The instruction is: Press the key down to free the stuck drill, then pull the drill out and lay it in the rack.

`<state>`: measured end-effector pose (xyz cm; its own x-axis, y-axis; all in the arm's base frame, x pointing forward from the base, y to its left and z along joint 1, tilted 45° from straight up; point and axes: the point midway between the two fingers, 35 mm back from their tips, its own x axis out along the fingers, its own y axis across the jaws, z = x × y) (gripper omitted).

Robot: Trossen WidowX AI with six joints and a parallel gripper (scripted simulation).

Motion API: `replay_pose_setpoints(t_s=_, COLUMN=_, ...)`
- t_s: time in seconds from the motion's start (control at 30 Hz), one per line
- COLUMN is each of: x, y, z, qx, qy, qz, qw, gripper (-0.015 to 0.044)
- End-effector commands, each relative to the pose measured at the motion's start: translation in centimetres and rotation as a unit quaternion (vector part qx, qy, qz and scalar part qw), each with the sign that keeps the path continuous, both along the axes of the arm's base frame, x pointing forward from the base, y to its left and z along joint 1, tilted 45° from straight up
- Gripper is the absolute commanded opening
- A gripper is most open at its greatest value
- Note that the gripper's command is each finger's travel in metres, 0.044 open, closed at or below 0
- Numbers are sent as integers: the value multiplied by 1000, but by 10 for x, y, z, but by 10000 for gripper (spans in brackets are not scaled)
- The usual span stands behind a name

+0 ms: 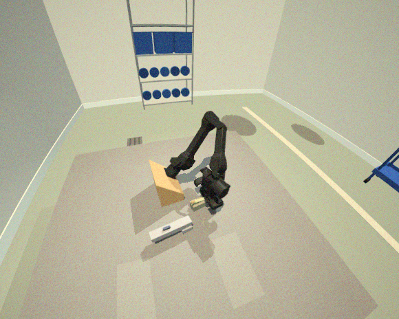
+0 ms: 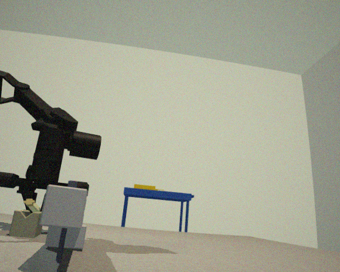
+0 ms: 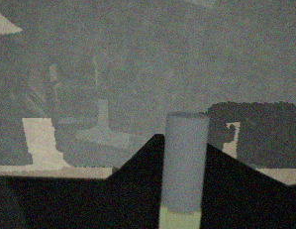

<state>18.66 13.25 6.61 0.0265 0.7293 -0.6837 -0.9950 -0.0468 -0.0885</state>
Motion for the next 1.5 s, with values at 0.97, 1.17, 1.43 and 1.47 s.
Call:
replay_pose_setpoints(t_s=0.97, x=0, y=-7, z=7, qx=-6, qy=1, qz=2, qw=1000, gripper=440)
replay_pose_setpoints(t_s=1.17, x=-2, y=-27, z=26, qx=-12, qy=3, qz=4, qw=1000, gripper=440)
replay_pose_setpoints(t_s=1.43, x=-1, y=-51, z=50, qx=-13, qy=3, qz=4, qw=1000, gripper=440)
replay_pose_setpoints(t_s=1.47, x=-1, y=-54, z=53, qx=-13, qy=3, qz=4, qw=1000, gripper=440)
